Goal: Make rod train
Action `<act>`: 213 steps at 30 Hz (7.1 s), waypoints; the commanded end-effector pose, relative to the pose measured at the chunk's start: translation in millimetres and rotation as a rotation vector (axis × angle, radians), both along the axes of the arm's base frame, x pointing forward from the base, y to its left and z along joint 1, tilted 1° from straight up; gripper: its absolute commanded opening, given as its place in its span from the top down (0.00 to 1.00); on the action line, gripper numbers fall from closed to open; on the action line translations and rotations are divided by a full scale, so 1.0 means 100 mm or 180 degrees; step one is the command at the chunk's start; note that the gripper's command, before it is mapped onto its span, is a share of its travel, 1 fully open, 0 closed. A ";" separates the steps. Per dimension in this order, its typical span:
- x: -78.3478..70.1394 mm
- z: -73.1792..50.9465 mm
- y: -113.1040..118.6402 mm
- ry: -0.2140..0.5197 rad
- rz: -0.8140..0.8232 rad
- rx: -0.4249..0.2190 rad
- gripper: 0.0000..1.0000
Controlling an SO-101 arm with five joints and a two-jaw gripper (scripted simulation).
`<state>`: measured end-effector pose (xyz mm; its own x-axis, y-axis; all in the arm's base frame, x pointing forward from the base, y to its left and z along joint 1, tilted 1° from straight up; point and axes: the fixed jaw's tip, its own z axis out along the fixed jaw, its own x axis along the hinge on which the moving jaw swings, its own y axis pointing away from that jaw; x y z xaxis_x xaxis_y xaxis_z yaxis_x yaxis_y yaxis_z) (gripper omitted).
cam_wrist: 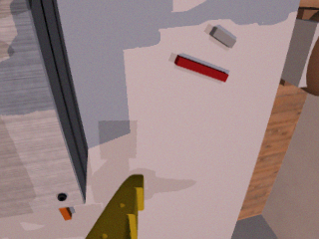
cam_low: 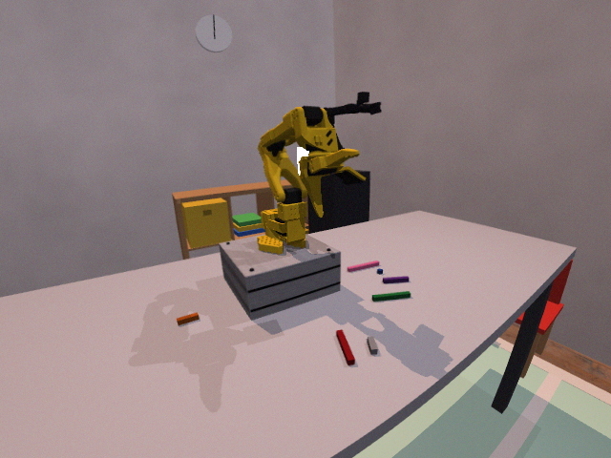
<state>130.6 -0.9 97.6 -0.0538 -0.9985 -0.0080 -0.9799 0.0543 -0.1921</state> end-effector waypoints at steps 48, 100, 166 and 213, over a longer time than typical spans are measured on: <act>-0.61 0.01 -1.09 0.0020 -0.3165 0.0012 0.00; -0.60 0.01 -1.10 -0.0009 -0.3166 -0.0005 0.00; 0.15 -0.17 -0.71 0.0107 -0.2296 0.0179 0.20; -0.25 -1.18 1.91 0.0595 0.0085 0.0033 0.75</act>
<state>116.6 175.6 -14.1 -0.0626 -0.9980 -0.0043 -0.9980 0.0627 -0.0040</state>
